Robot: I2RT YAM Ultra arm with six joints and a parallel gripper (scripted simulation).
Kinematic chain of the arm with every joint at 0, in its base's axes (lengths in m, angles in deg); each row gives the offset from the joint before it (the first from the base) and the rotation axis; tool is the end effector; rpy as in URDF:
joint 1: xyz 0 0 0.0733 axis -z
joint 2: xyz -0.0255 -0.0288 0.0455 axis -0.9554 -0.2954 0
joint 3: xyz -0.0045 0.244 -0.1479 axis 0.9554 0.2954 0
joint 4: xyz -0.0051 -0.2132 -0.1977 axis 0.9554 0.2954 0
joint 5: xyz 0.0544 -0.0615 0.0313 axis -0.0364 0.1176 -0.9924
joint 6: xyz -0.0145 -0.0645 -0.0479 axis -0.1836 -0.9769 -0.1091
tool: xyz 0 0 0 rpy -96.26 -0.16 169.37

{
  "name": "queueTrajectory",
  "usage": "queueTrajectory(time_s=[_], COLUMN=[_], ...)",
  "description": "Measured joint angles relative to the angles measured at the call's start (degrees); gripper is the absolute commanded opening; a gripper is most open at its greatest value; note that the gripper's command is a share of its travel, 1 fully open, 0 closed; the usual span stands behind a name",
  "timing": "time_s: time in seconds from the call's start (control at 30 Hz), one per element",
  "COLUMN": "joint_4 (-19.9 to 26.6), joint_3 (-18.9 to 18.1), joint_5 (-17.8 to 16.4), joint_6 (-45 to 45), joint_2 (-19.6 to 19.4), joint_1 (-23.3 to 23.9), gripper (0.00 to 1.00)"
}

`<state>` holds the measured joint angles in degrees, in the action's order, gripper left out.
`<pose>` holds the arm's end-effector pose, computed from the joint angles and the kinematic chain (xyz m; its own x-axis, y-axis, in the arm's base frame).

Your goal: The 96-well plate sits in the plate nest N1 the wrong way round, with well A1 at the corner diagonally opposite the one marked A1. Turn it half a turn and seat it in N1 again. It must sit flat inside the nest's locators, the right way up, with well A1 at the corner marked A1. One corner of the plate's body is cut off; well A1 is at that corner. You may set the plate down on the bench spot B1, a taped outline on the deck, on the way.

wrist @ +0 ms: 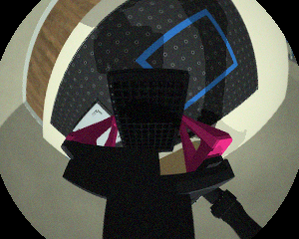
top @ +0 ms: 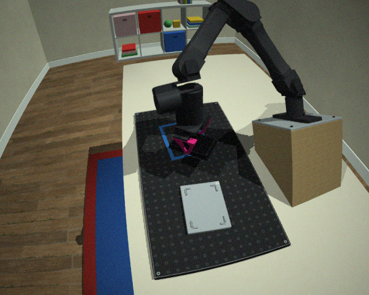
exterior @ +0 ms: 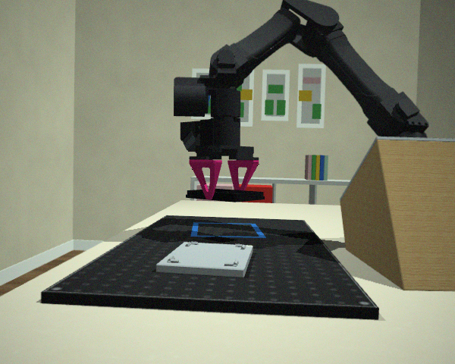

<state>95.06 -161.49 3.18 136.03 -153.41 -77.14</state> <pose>0.3835 -0.0066 0.0577 -0.7267 0.5967 -0.3404 0.6866 0.6150 -0.3878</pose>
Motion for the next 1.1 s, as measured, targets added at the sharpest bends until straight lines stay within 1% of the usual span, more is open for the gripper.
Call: queueTrajectory(time_s=[0.37,0.5,0.6,1.03,1.1], joint_4=[0.9,1.1,1.5,3.1,3.4], joint_3=[-2.1,-2.9,-3.7,-8.1,-8.4], joint_5=[-0.3,-0.5,-0.5,-1.4,-1.4], joint_6=[-14.0,-16.7,-17.0,-12.5,-12.0], joint_2=[-4.4,-5.7,-6.4,-12.3,-12.5], joint_1=[-4.6,-6.2,-6.8,-12.0,-12.5], gripper=[0.0,0.0,0.0,0.0,0.0])
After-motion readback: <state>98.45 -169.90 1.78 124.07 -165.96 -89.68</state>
